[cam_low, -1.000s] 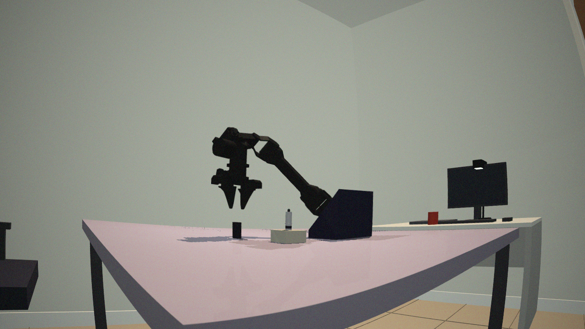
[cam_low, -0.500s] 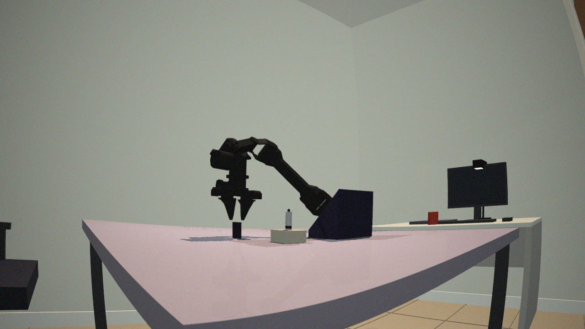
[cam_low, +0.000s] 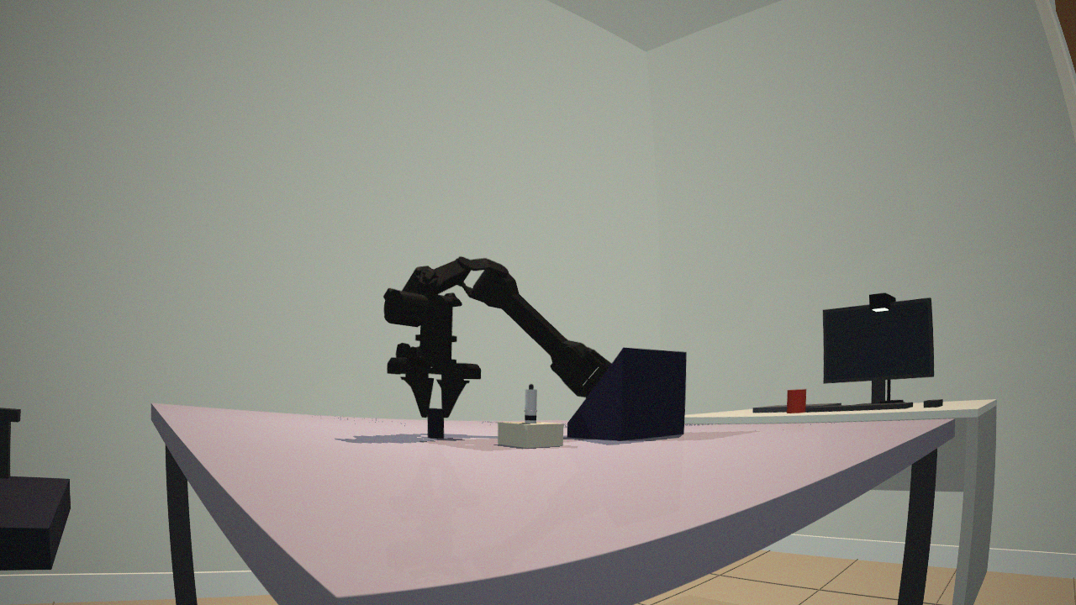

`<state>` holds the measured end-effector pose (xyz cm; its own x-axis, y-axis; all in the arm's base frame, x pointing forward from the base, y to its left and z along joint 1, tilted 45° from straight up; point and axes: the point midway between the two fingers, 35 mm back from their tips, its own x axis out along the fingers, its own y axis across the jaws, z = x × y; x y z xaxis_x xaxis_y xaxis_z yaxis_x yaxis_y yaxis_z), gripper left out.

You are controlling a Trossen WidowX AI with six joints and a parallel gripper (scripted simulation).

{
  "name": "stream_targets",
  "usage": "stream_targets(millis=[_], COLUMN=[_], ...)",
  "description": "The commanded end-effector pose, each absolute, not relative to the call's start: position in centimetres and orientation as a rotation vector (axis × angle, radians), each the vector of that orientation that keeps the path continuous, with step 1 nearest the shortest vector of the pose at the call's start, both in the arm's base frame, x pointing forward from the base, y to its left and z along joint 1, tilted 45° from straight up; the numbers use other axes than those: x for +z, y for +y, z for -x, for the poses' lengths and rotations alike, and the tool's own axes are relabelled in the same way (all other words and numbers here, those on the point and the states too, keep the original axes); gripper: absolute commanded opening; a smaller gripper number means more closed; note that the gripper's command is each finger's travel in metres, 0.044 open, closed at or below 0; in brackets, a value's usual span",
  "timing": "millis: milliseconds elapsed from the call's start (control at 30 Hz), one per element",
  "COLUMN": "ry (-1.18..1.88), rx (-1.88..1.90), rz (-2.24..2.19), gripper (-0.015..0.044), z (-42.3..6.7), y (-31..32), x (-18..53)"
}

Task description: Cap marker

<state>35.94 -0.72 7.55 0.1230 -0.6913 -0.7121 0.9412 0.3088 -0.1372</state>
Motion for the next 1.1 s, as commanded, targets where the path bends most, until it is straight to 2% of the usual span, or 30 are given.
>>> stream_targets(millis=[0,367,500,800,900,1067], ry=[0.779,0.777,0.777,0.777,0.780,0.783], rx=[-1.234,-1.235,-1.235,-1.235,-1.234,-1.234], rz=[-0.380,-0.379,-0.379,-0.379,-0.377,-0.376], gripper=[0.0252,0.0252,0.0147,0.0087,0.0008,0.0000], z=[-35.9,-36.0,-36.0,-36.0,-36.0,-36.0], y=[-1.2,-2.3,-2.3,-2.3,-2.1,-1.6], x=[7.2,6.2,6.2,6.2,6.3,6.8])
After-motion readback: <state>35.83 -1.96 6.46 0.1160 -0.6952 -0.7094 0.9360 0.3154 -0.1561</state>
